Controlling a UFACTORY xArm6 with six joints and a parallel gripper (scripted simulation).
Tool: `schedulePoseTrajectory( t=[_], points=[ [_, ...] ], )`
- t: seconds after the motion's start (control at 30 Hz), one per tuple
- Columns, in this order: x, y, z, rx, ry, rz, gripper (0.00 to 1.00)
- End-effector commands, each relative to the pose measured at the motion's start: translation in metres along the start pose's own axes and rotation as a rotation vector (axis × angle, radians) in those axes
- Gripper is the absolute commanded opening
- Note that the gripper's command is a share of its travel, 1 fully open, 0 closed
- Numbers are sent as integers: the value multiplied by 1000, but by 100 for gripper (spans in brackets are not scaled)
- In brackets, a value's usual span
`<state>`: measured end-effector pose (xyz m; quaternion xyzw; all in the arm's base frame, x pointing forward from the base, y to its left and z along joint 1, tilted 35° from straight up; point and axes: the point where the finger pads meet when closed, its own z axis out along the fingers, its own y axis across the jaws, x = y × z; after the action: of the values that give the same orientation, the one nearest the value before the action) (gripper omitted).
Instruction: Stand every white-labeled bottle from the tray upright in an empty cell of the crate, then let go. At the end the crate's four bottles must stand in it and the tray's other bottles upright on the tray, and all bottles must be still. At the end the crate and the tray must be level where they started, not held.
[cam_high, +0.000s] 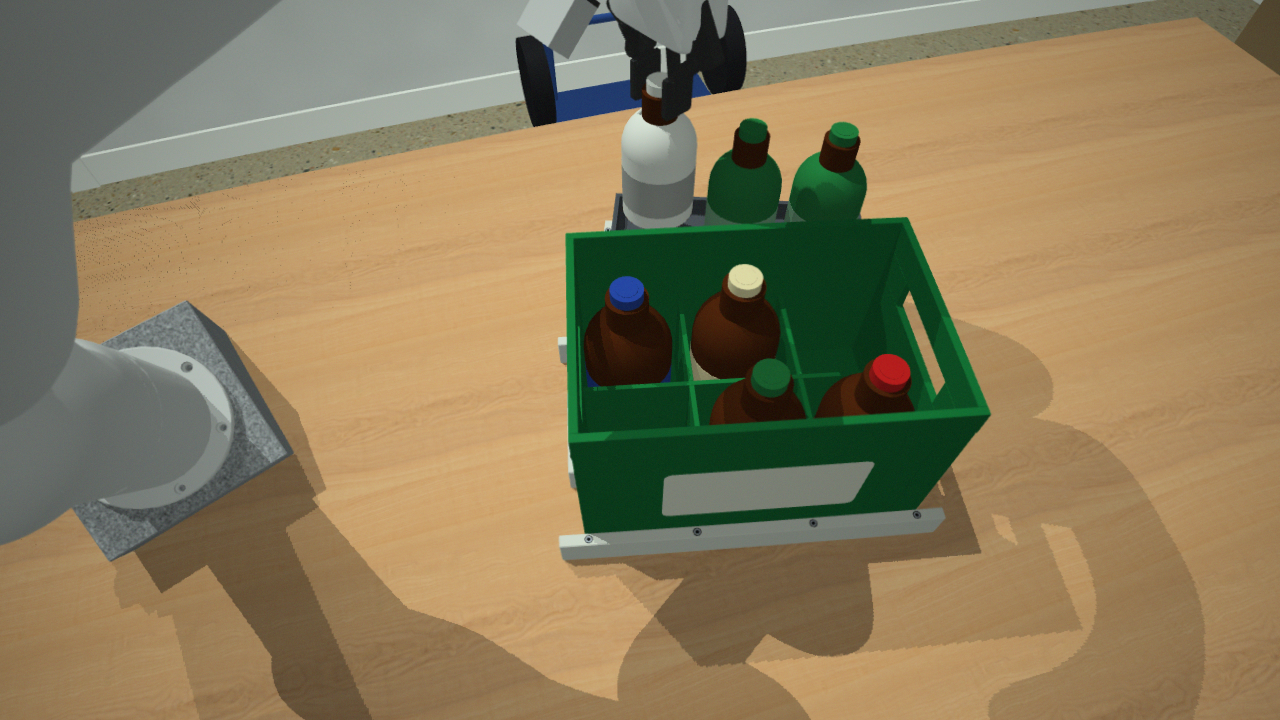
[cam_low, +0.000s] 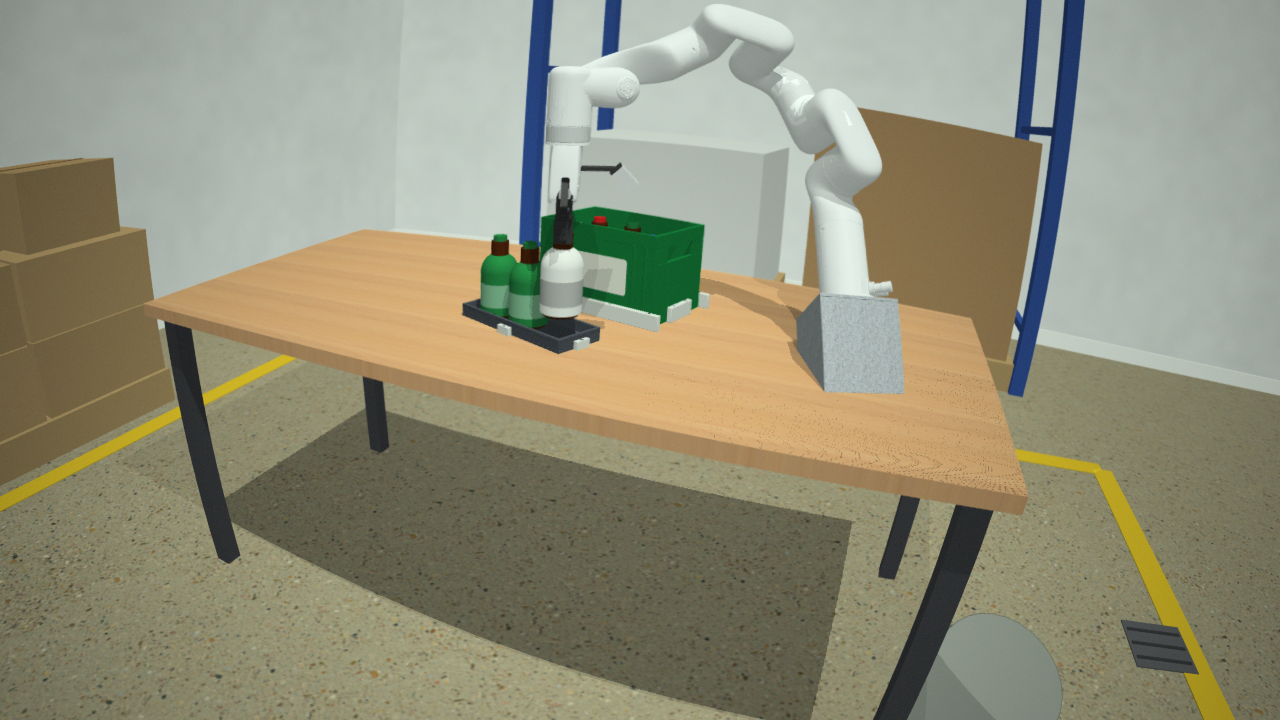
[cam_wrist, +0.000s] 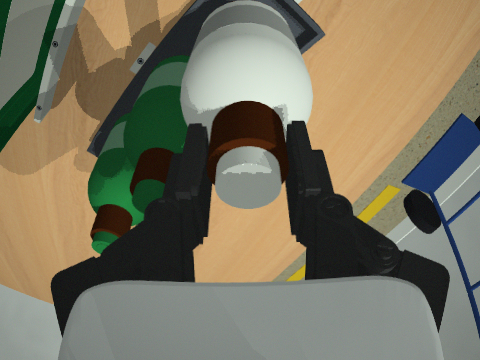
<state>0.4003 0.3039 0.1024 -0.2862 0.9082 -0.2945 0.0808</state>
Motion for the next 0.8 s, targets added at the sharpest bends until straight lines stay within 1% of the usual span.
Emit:
schedulePoseTrajectory(
  t=[0.0, 0.77],
  points=[
    [-1, 0, -3, -1, -4, 1, 0],
    [-1, 0, -26, -1, -4, 1, 0]
  ],
)
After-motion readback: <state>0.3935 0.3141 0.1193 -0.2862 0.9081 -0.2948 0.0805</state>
